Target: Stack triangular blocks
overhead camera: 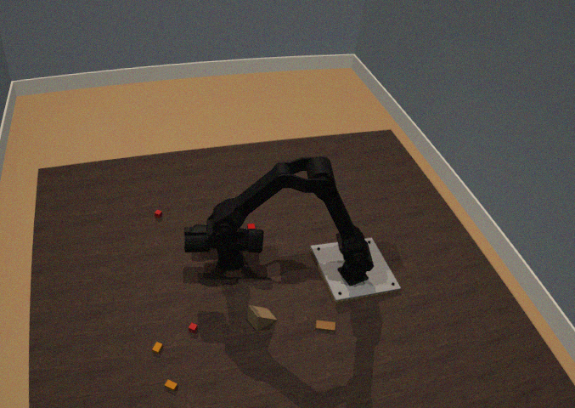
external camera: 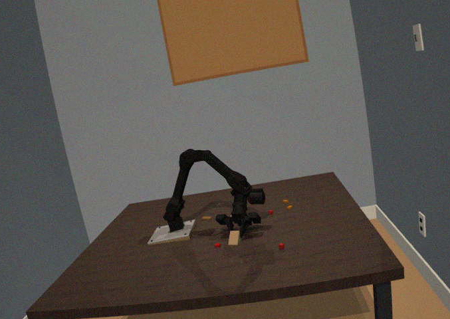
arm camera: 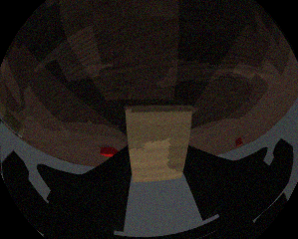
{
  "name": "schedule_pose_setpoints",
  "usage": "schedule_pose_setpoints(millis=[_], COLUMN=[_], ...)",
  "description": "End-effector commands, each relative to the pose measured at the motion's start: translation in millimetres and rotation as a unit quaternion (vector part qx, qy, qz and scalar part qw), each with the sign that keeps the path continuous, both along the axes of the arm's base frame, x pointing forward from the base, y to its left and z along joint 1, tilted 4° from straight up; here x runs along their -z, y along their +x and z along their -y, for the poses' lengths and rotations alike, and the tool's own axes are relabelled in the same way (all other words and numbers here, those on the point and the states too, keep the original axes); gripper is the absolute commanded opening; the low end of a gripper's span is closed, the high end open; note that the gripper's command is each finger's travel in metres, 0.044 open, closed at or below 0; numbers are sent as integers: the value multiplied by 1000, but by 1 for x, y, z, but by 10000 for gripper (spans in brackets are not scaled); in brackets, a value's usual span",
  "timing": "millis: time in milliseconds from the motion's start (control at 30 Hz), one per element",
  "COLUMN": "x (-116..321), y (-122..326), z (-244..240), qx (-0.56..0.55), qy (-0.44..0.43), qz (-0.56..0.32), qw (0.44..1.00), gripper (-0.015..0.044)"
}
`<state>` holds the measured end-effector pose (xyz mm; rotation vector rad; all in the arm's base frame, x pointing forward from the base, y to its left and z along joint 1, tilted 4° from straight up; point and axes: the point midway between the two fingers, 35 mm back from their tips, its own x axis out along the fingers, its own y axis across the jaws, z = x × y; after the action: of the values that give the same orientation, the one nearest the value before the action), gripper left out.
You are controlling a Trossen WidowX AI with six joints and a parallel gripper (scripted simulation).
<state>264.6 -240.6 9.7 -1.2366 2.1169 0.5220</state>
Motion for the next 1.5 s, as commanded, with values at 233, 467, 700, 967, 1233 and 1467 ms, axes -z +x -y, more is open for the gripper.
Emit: schedule_pose_setpoints(millis=[233,467,700,967,1233,1467], x=[-3,-34,-68,-100,-96,-93], y=[1,5,6,5,3,-3], z=[0,1,1,-1,-1,5], qx=[0,0,0,0,1,74], qy=[0,0,0,0,3,38], qz=[0,0,0,0,-3,64], qw=[1000,1000,1000,1000,1000,994], gripper=[0,0,0,0,0,0])
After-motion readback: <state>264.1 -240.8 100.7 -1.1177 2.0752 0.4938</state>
